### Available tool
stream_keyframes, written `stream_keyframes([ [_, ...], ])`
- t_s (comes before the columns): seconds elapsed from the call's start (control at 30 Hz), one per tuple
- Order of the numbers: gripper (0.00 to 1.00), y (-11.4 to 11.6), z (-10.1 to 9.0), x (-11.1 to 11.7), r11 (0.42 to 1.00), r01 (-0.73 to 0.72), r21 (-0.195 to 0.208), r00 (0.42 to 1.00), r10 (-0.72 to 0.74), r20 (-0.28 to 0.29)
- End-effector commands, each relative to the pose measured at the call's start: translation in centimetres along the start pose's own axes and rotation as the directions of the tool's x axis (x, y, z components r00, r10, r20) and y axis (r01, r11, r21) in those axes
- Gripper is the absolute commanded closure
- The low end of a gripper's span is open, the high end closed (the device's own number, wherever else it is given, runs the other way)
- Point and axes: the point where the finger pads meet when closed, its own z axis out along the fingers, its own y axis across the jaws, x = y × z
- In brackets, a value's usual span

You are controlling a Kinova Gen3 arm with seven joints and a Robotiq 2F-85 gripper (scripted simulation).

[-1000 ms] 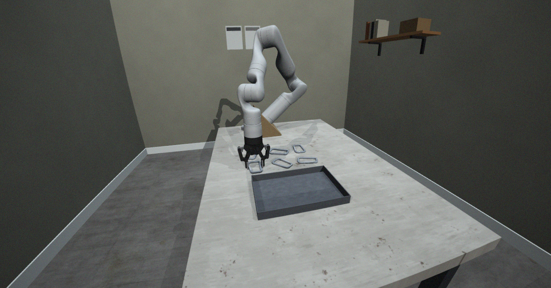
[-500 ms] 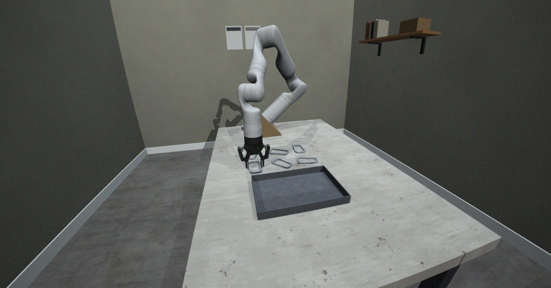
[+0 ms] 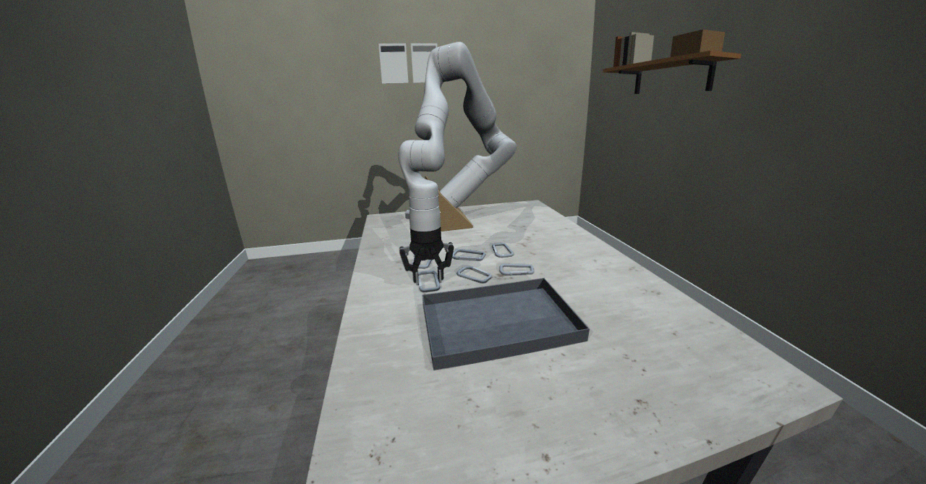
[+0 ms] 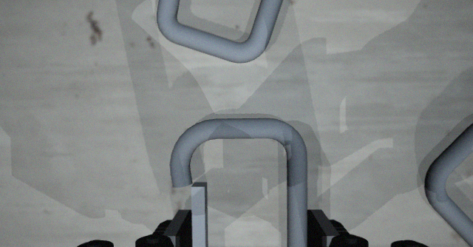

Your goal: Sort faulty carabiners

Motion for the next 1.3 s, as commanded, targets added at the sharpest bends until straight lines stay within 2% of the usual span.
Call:
stream_keyframes([
  [0.0,0.39,-0.05,-0.06,-0.04,1.000,0.000,0.001,1.000,0.000,0.001],
  [1.27,0.41,-0.04,-0.11,-0.06,1.000,0.000,0.001,1.000,0.000,0.002],
])
